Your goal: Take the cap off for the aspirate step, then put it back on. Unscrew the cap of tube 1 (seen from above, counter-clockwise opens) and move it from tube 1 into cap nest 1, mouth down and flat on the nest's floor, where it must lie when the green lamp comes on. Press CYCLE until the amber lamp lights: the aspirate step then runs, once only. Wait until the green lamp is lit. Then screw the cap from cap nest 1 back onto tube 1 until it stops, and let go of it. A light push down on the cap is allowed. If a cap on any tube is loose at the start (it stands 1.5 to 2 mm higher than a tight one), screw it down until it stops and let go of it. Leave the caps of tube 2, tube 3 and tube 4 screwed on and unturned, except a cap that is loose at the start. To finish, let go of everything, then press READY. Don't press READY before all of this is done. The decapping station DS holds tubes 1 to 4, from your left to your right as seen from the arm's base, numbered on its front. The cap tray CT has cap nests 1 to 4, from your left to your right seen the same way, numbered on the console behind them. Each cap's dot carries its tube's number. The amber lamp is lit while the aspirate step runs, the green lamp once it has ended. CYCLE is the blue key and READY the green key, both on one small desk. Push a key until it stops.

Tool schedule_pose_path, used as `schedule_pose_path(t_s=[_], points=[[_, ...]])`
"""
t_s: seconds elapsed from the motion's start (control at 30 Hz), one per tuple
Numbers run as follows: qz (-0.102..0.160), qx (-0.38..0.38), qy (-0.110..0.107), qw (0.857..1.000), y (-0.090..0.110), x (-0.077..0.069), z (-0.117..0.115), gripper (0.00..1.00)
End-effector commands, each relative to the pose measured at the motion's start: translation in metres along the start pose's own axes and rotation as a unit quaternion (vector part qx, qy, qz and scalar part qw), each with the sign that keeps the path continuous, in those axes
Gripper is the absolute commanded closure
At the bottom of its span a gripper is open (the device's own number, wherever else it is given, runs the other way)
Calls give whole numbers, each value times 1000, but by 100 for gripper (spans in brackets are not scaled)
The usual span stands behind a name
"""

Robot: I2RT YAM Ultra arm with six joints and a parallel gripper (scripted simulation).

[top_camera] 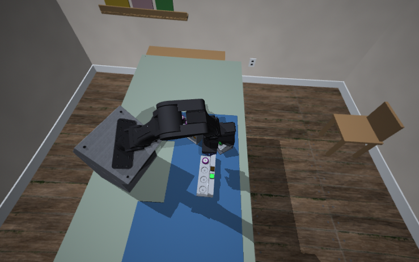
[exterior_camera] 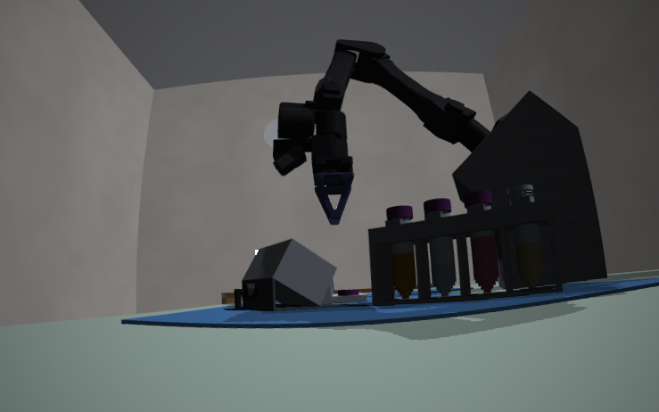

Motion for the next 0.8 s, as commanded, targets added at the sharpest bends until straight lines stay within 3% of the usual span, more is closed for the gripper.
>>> schedule_pose_path(t_s=[0.0,0.77], points=[[-2,23,14,1000,12,-17,9,53],[-1,23,14,1000,16,-21,13,53]])
Point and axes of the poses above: the point where the finger pads meet when closed, its own x axis out along the fingers, its own z axis across the jaws, y = z × x, the point moved 7 cm from there along -x, back along the fingers, and after that the axes turned 11 degrees about x, right-handed, at the moved point
